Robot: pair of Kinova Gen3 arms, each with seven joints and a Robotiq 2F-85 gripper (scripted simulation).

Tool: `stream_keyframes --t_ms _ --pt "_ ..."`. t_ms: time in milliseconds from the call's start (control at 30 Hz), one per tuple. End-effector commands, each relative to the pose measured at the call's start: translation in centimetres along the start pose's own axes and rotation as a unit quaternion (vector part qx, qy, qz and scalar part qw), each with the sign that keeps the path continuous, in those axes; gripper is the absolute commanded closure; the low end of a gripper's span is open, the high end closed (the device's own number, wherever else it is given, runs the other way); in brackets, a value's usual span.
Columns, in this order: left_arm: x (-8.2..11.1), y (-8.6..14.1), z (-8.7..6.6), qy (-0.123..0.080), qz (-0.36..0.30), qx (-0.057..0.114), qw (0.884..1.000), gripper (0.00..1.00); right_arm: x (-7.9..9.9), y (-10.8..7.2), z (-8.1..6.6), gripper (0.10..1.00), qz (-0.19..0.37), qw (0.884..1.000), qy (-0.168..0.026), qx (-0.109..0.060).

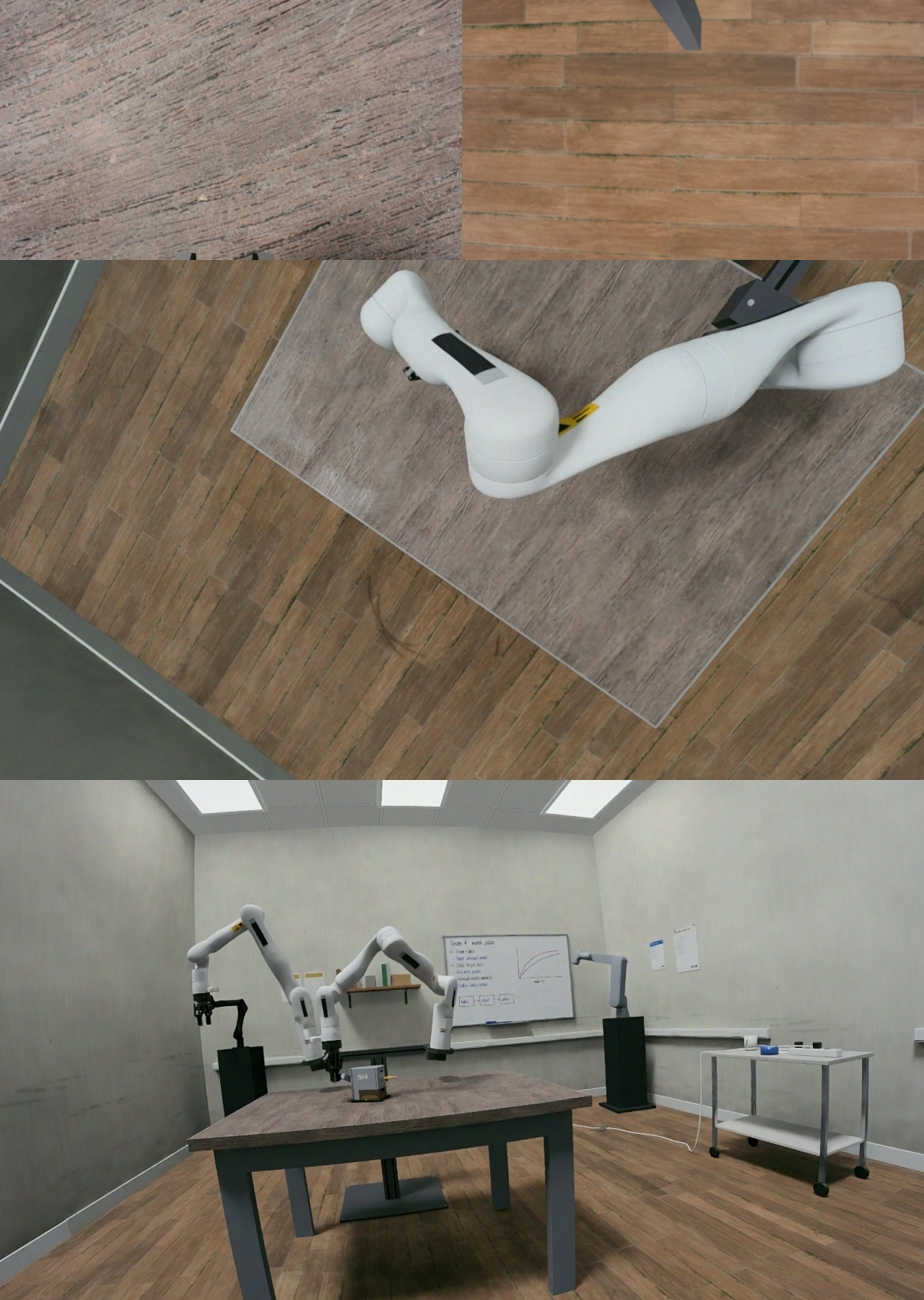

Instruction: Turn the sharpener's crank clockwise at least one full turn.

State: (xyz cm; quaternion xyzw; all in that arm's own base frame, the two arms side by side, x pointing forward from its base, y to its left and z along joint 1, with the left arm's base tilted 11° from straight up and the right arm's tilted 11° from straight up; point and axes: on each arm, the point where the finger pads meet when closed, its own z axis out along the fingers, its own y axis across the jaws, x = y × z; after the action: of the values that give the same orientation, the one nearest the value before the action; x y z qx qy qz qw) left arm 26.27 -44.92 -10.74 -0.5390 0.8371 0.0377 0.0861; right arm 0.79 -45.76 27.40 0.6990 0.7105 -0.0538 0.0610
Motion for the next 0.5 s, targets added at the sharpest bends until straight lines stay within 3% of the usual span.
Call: stream_keyframes --t_ms 0,467 --pt "0.1 -0.1 0.1 0.001 0.0 0.001 1.0 0.902 0.0 0.0 -0.1 0.099 0.0 1.0 -0.001 0.0" --pt "0.1 -0.4 1.7 0.001 0.0 0.001 1.0 0.902 0.0 0.0 -0.1 0.099 0.0 1.0 -0.001 0.0"
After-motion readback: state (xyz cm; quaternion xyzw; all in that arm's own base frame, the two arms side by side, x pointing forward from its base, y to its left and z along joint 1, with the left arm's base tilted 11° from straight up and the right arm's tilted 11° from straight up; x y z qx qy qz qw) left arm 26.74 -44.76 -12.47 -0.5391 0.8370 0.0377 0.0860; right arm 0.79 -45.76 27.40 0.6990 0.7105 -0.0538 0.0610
